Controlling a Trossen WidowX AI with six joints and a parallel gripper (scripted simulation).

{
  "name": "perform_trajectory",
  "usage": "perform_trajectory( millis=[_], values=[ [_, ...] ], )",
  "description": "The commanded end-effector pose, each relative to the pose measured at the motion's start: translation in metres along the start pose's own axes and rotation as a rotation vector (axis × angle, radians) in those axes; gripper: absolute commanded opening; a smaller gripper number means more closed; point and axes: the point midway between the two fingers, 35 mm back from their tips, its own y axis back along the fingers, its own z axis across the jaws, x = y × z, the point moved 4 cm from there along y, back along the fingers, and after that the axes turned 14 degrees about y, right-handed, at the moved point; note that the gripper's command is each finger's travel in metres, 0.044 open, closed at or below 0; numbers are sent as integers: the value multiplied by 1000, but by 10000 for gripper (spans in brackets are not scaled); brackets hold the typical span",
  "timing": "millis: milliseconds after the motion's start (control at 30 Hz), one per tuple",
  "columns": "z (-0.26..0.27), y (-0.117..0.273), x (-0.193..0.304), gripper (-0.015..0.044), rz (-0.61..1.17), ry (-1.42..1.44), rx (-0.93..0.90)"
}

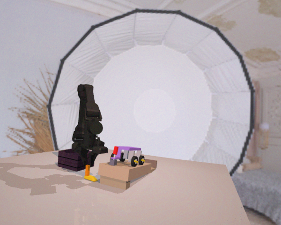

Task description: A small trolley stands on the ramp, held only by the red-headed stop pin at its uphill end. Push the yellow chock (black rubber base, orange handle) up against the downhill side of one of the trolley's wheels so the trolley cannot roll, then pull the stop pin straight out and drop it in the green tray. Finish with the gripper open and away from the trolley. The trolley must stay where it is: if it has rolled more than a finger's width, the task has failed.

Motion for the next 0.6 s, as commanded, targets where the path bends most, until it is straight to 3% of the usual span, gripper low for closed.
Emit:
perform_trajectory(
  millis=[0, 567],
  values=[
    [3, -10, -4, 190, -17, 2, -10],
    [4, -12, -5, 190, -18, 2, -10]
  ],
)
